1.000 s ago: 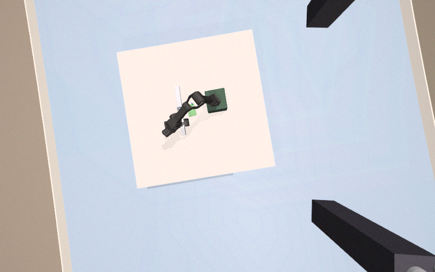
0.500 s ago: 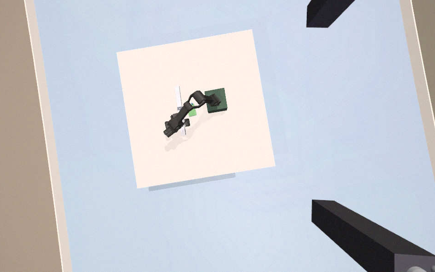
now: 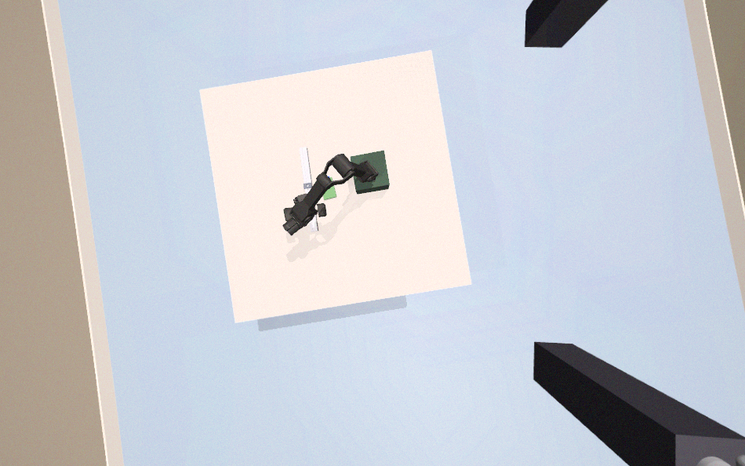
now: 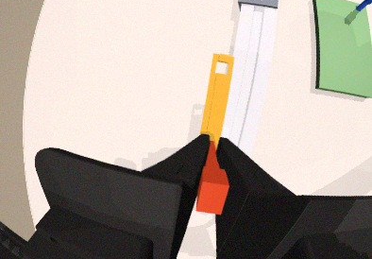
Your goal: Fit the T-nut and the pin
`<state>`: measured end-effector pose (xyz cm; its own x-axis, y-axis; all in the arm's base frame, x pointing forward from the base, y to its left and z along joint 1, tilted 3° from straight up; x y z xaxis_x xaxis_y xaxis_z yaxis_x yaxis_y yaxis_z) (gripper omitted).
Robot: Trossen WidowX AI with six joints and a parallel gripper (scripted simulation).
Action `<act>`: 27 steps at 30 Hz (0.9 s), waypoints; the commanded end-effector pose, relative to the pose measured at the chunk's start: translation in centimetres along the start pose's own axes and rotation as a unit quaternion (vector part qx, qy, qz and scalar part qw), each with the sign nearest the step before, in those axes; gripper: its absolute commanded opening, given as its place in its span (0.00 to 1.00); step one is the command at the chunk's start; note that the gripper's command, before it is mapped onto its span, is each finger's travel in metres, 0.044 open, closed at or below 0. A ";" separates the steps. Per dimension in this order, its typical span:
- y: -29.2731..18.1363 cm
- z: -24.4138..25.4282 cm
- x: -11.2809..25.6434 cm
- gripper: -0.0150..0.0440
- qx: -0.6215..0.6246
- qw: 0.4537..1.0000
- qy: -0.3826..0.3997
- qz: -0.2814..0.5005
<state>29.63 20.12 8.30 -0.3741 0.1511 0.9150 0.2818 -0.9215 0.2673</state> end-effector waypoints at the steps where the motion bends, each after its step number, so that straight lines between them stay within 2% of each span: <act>1: 0.0 -0.1 0.1 0.00 -0.004 1.000 0.010 -0.003; 27: -0.2 -0.7 0.0 0.00 -0.015 0.998 0.054 -0.012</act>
<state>29.04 20.10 7.99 -0.4581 0.1374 0.8782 0.2539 -0.9266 0.2774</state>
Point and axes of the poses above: the point midway between the two fingers, 35 mm back from their tips, its own x axis back along the fingers, its own z axis across the jaws, y = z × x, the point moved 1 cm from there along x, back along the fingers, and after that the axes turned 10 degrees about x, right-handed, at the moved point
